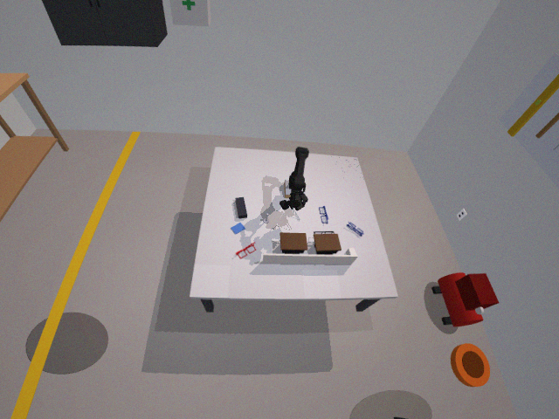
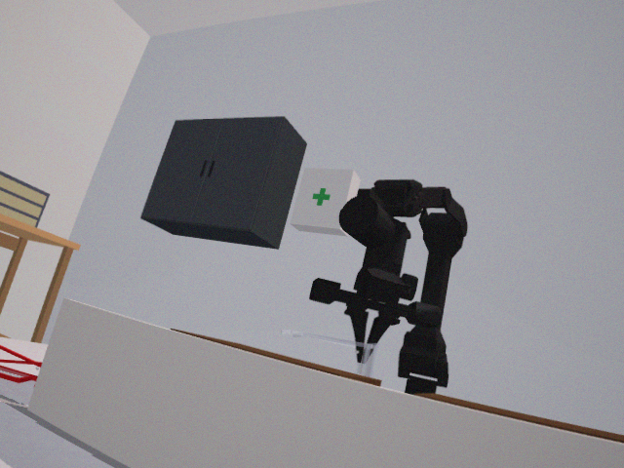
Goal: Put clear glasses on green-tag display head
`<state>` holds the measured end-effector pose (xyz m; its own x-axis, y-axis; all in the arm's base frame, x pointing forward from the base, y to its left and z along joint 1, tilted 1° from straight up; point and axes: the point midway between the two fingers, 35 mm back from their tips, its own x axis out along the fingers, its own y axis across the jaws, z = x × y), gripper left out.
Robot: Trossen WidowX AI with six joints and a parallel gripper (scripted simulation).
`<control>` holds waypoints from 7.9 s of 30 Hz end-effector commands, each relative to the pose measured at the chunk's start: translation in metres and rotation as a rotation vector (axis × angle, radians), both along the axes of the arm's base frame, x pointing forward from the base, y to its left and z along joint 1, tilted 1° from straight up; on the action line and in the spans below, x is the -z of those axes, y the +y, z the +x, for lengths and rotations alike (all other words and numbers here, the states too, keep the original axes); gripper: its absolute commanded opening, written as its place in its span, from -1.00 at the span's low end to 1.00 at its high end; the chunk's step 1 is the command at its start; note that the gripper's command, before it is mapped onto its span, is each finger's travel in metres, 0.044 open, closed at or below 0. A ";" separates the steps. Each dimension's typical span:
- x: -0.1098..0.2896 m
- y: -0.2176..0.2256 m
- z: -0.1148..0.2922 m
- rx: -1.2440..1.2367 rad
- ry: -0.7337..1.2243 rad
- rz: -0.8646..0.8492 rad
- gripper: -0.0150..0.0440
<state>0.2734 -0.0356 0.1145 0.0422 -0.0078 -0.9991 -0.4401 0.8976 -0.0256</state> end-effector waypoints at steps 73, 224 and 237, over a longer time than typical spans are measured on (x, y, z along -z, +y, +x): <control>0.059 -0.127 -0.016 -0.366 0.008 -0.025 -0.49; 0.060 -0.134 -0.044 0.158 0.003 -0.005 -0.49; 0.061 -0.131 -0.051 0.158 0.004 -0.004 -0.49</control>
